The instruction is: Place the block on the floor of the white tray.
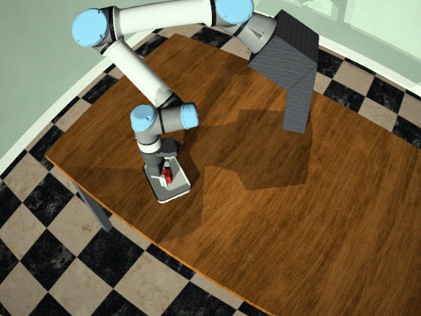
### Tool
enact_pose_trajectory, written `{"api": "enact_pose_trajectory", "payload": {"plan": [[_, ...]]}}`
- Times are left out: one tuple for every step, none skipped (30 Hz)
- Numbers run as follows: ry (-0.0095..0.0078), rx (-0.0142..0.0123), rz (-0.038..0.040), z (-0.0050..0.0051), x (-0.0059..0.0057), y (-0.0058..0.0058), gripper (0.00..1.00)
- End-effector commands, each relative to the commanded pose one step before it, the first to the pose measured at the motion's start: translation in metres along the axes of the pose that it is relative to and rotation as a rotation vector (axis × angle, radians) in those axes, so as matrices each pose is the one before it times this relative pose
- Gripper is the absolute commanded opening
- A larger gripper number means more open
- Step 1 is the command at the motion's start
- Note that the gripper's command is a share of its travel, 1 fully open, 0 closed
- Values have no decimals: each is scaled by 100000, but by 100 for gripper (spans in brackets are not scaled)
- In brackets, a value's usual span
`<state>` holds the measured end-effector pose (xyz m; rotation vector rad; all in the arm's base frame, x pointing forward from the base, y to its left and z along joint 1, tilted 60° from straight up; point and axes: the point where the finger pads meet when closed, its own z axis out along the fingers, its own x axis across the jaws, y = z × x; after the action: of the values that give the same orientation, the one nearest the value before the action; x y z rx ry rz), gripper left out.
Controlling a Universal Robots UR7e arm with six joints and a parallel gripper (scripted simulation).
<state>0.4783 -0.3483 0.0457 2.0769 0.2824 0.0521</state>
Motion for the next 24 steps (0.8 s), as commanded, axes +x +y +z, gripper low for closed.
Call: {"api": "enact_pose_trajectory", "payload": {"plan": [[85, -63, 16, -42, 31, 23, 100], [0, 0, 0, 0, 0, 0, 100], [0, 0, 0, 0, 0, 0, 100], [0, 0, 0, 0, 0, 0, 100], [0, 0, 0, 0, 0, 0, 100], [0, 0, 0, 0, 0, 0, 100], [0, 0, 0, 0, 0, 0, 100], [0, 0, 0, 0, 0, 0, 100], [0, 0, 0, 0, 0, 0, 100], [0, 0, 0, 0, 0, 0, 100], [0, 0, 0, 0, 0, 0, 100], [0, 0, 0, 0, 0, 0, 100], [0, 0, 0, 0, 0, 0, 100], [0, 0, 0, -1, 0, 0, 100], [0, 0, 0, -10, 0, 0, 100], [0, 0, 0, -24, 0, 0, 100], [0, 0, 0, -45, 0, 0, 100], [0, 0, 0, -69, 0, 0, 100], [0, 0, 0, -97, 0, 0, 100], [0, 0, 0, -127, 0, 0, 100], [0, 0, 0, -157, 0, 0, 100], [0, 0, 0, -187, 0, 0, 100], [0, 0, 0, -217, -1, 0, 100], [0, 0, 0, -244, 1, 0, 100]]}}
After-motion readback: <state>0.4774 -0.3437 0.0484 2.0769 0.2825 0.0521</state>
